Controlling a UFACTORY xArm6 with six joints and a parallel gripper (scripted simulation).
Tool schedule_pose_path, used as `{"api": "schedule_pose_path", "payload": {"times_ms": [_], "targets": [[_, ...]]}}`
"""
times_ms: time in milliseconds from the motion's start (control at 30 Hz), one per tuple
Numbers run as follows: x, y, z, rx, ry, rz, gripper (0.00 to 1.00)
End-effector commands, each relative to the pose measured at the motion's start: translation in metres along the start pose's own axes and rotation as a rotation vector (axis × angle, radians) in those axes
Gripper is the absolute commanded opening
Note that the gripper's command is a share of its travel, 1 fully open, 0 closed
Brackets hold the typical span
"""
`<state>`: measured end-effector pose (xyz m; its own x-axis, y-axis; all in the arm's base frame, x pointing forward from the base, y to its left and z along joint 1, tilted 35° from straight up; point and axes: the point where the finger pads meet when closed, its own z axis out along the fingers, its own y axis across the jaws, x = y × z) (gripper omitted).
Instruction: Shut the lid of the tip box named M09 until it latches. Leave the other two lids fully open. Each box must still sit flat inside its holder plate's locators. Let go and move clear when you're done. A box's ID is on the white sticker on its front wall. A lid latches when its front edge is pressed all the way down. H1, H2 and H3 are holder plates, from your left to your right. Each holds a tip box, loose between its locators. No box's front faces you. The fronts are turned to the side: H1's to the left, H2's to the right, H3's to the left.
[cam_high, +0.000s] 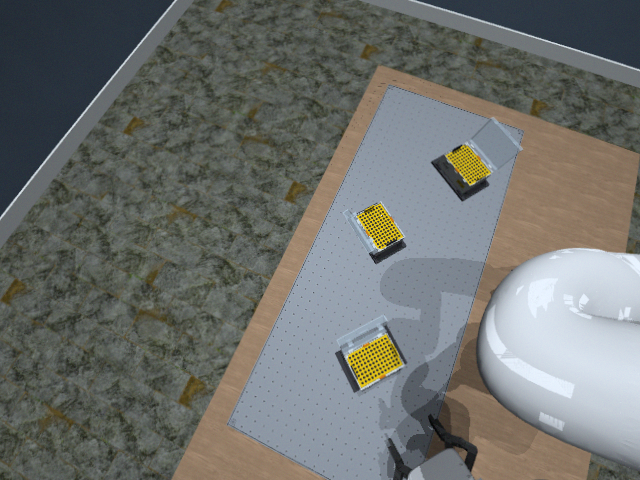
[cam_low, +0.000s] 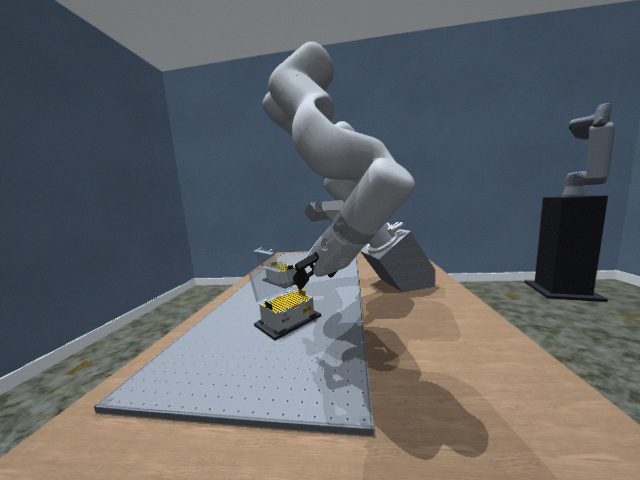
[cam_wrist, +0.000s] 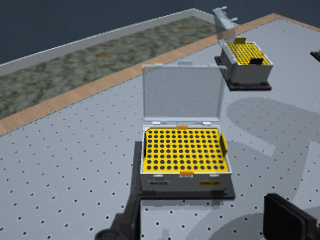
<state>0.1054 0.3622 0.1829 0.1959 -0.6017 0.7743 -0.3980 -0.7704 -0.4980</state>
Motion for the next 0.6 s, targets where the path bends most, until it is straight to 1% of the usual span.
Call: {"api": "schedule_pose_path", "payload": {"times_ms": [0,300,367,567], "targets": [[-0.012,-0.001,0.011,0.001,0.000,0.001,1.00],[-0.043,-0.001,0.043,0.001,0.000,0.001,1.00],[-0.043,-0.001,0.043,0.001,0.000,0.001,1.00],[-0.065,-0.001,0.064,0.001,0.000,0.001,1.00]]}}
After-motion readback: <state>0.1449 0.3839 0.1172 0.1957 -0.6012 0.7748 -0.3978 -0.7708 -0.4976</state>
